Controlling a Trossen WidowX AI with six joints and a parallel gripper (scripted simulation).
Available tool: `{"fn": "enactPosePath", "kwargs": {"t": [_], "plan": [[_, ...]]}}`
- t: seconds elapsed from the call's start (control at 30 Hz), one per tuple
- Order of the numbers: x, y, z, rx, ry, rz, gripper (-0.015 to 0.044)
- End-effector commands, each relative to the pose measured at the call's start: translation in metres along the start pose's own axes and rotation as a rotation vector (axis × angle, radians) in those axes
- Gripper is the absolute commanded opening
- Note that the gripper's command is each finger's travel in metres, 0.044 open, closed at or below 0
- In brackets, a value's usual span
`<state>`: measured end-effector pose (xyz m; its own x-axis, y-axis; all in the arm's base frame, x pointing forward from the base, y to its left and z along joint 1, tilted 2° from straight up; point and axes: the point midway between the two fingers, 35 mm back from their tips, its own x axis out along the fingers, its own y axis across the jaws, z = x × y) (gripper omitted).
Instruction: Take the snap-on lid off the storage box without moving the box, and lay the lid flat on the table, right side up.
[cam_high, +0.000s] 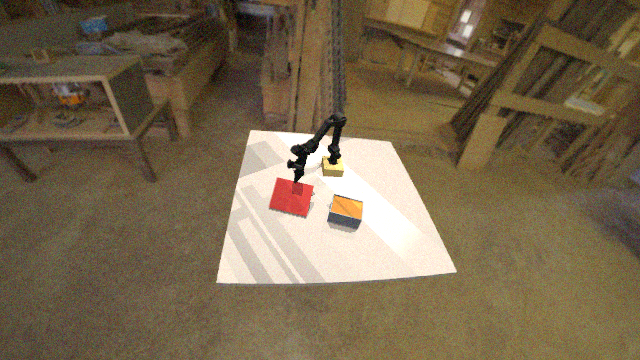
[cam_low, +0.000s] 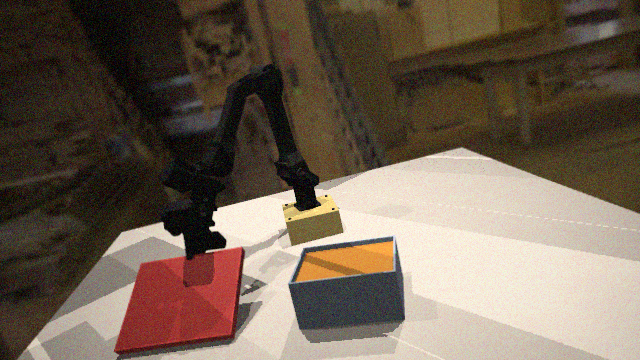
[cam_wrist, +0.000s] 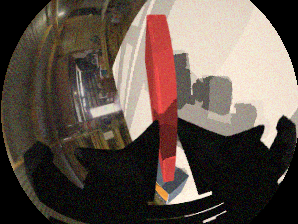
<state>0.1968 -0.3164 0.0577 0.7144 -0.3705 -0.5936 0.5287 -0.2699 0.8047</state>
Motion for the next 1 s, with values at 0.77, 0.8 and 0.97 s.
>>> {"fn": "enactPosePath", "kwargs": {"t": [0.77,0.8,0.97], "plan": [[0.017,-0.027,-0.004,0.019,0.012,-0.028,0.0],[0.017,-0.028,-0.004,0.019,0.012,-0.028,0.0],[0.02,-0.031,-0.004,0.019,0.012,-0.028,0.0]]}}
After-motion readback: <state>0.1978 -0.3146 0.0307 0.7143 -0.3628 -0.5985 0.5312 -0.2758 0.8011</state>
